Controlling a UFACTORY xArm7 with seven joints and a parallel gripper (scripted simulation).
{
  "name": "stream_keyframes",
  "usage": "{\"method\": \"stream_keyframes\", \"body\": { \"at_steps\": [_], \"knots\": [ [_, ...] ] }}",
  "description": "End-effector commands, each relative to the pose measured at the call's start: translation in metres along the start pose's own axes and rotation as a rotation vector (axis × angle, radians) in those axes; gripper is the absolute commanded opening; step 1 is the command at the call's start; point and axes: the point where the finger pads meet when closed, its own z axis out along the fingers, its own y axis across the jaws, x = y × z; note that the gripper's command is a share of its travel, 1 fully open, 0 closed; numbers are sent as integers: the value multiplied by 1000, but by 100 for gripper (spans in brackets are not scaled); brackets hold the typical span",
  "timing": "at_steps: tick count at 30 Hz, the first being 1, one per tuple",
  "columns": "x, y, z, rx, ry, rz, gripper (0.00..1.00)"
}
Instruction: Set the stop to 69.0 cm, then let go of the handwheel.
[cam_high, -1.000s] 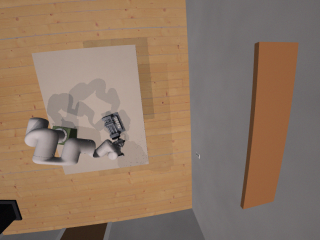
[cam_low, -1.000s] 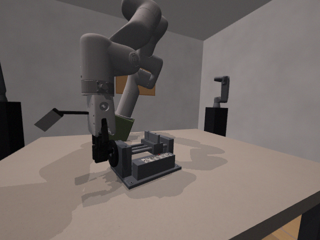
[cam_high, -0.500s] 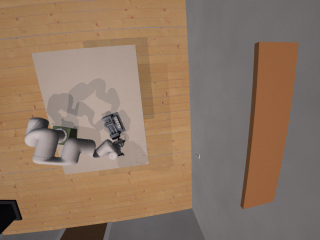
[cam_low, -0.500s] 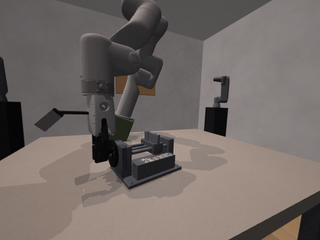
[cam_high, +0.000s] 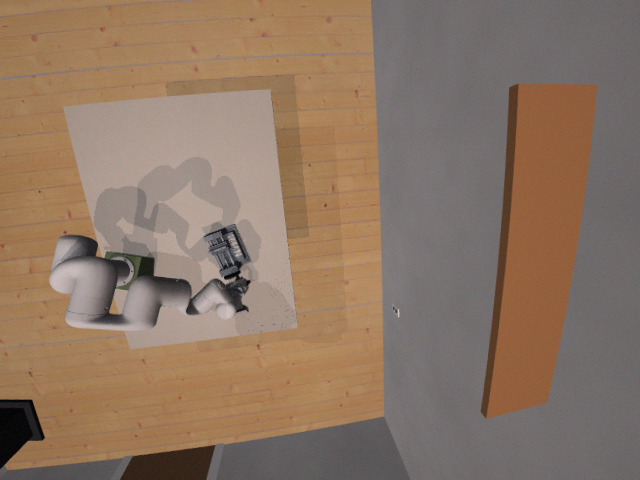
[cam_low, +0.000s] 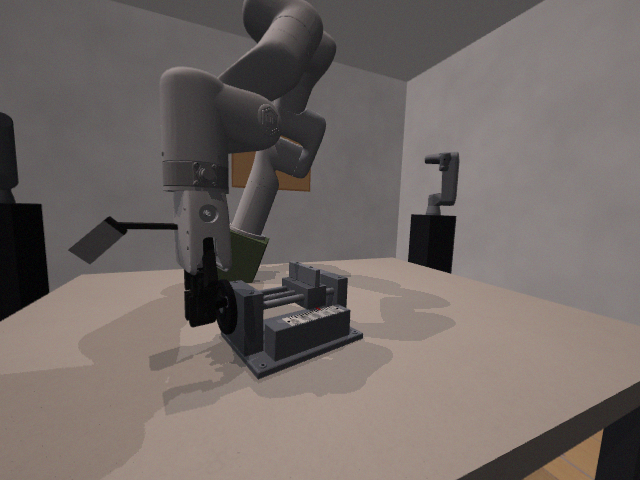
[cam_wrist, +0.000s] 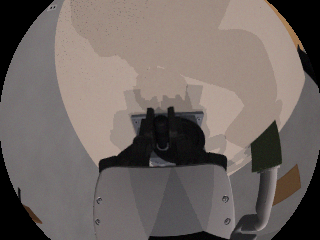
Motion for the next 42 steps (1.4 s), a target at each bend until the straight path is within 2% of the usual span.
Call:
{"method": "stream_keyframes", "body": {
  "at_steps": [1, 42],
  "knots": [
    [1, 0, 0, 1, 2, 1, 6],
    [1, -4, 17, 1, 2, 1, 6]
  ]
}}
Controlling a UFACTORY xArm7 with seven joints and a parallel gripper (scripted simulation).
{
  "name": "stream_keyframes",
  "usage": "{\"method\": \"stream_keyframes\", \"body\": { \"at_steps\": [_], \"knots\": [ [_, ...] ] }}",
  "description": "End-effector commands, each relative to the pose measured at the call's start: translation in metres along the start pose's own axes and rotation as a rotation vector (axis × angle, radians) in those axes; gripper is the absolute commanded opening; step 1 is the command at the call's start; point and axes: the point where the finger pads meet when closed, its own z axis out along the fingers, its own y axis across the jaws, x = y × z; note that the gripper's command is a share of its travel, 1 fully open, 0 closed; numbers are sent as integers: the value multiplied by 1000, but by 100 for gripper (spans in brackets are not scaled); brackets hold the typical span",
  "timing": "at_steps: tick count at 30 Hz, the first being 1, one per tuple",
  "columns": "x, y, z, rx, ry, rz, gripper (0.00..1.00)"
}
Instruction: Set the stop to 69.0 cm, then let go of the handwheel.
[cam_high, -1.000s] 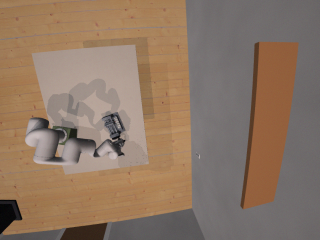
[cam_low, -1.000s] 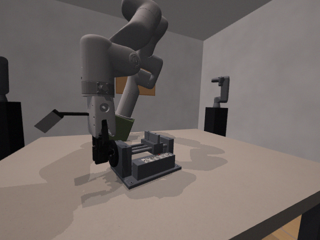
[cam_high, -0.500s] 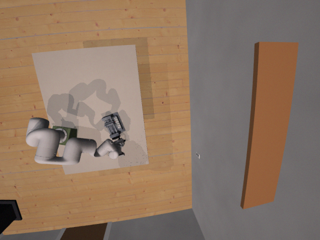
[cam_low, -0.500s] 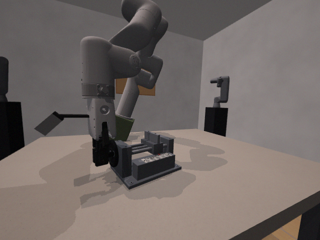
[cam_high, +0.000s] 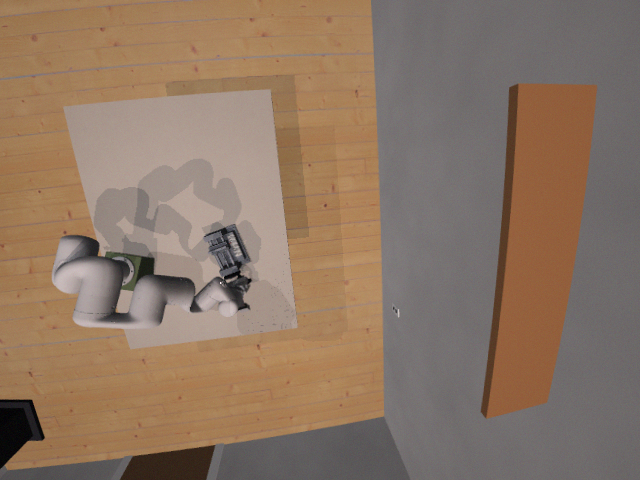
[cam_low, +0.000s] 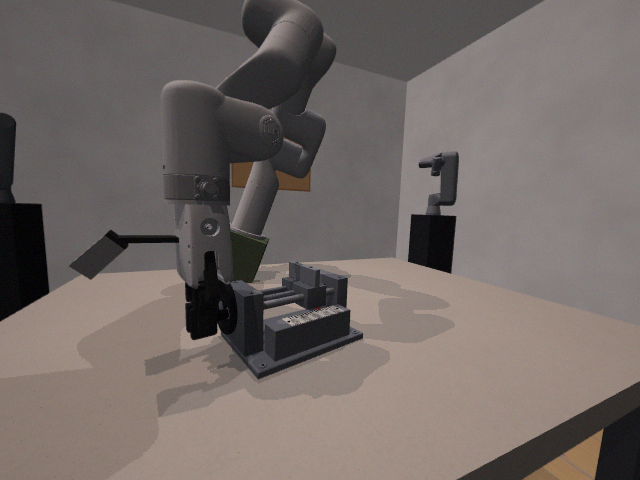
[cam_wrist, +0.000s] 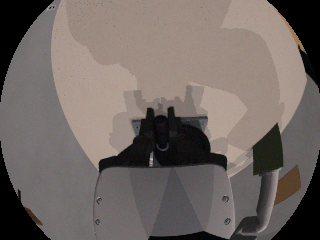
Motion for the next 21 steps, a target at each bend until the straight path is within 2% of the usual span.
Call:
{"method": "stream_keyframes", "body": {
  "at_steps": [1, 21],
  "knots": [
    [1, 0, 3, 1, 2, 1, 6],
    [1, 10, 19, 1, 2, 1, 6]
  ]
}}
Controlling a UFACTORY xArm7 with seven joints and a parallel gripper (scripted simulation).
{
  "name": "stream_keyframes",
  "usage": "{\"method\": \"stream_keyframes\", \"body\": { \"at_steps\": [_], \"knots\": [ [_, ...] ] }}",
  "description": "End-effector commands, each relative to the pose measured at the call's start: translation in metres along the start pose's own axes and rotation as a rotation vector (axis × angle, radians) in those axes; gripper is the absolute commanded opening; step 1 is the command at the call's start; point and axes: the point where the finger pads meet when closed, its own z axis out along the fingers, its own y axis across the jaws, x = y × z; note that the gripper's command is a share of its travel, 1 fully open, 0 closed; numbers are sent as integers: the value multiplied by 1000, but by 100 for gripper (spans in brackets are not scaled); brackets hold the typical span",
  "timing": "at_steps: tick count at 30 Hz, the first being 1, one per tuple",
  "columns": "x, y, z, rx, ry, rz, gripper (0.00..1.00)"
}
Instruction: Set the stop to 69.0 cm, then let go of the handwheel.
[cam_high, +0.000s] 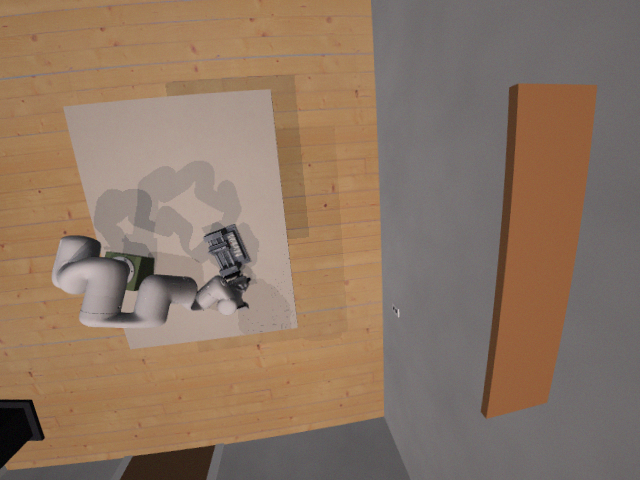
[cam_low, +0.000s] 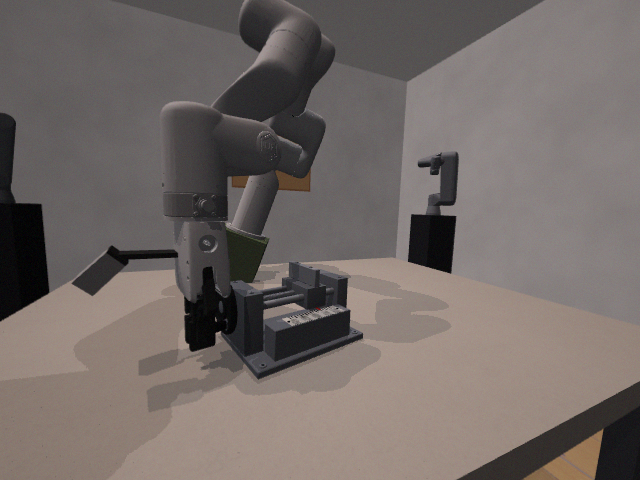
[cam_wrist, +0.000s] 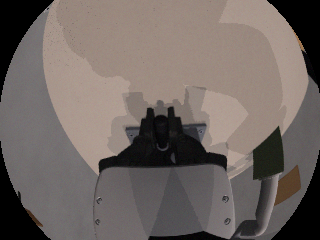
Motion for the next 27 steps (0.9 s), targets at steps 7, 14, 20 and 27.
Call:
{"method": "stream_keyframes", "body": {
  "at_steps": [7, 14, 20, 27],
  "knots": [
    [1, 8, 4, 4, 3, 0, 6],
    [1, 17, 6, 4, 3, 0, 6],
    [1, 23, 6, 4, 3, 0, 6],
    [1, 32, 3, 4, 3, 0, 6]
  ]
}}
